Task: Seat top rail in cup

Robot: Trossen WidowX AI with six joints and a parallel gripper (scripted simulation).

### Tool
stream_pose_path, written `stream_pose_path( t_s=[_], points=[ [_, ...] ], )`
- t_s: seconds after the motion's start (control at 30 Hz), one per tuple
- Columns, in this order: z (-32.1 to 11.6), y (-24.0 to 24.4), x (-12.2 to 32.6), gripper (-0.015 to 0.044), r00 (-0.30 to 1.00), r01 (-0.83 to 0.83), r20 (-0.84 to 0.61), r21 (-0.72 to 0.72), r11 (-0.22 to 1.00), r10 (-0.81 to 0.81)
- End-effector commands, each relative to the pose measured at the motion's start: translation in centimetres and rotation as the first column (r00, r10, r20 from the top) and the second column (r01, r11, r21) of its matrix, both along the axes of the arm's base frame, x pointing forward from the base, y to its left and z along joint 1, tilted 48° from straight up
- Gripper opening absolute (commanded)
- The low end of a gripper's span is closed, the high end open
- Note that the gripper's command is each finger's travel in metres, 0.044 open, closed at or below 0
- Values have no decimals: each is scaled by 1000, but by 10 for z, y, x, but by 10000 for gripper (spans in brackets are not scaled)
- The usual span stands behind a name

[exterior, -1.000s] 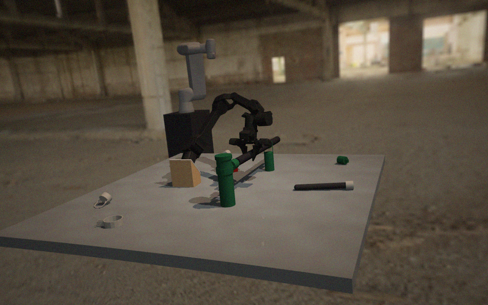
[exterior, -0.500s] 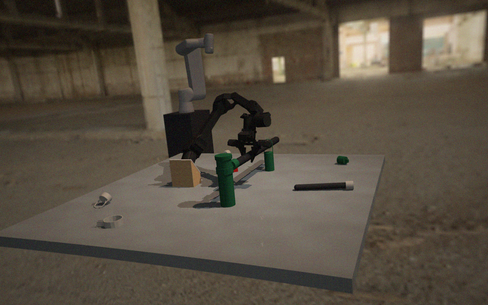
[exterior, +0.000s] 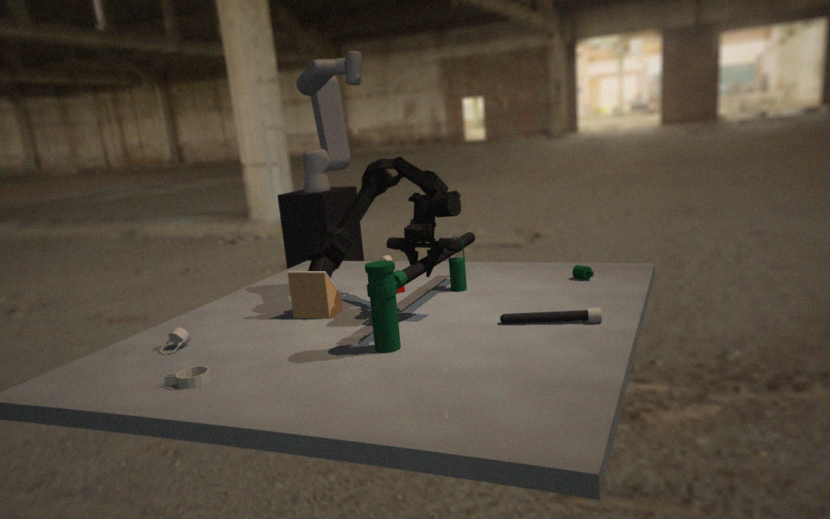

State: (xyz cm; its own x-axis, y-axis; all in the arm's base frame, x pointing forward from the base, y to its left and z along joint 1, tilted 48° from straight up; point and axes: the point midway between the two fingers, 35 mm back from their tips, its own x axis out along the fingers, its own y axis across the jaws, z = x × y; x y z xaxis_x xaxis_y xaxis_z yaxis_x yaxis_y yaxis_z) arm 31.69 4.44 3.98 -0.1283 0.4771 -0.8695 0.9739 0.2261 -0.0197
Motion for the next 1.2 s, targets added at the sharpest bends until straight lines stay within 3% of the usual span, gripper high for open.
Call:
stream_pose_path(
  t_s=[0.0,1.17],
  points=[
    [-1,-6,1,0,1000,4,7,-14,1000,-4],
    [0,0,0,0,1000,0,0,0,1000,0]
  ],
)
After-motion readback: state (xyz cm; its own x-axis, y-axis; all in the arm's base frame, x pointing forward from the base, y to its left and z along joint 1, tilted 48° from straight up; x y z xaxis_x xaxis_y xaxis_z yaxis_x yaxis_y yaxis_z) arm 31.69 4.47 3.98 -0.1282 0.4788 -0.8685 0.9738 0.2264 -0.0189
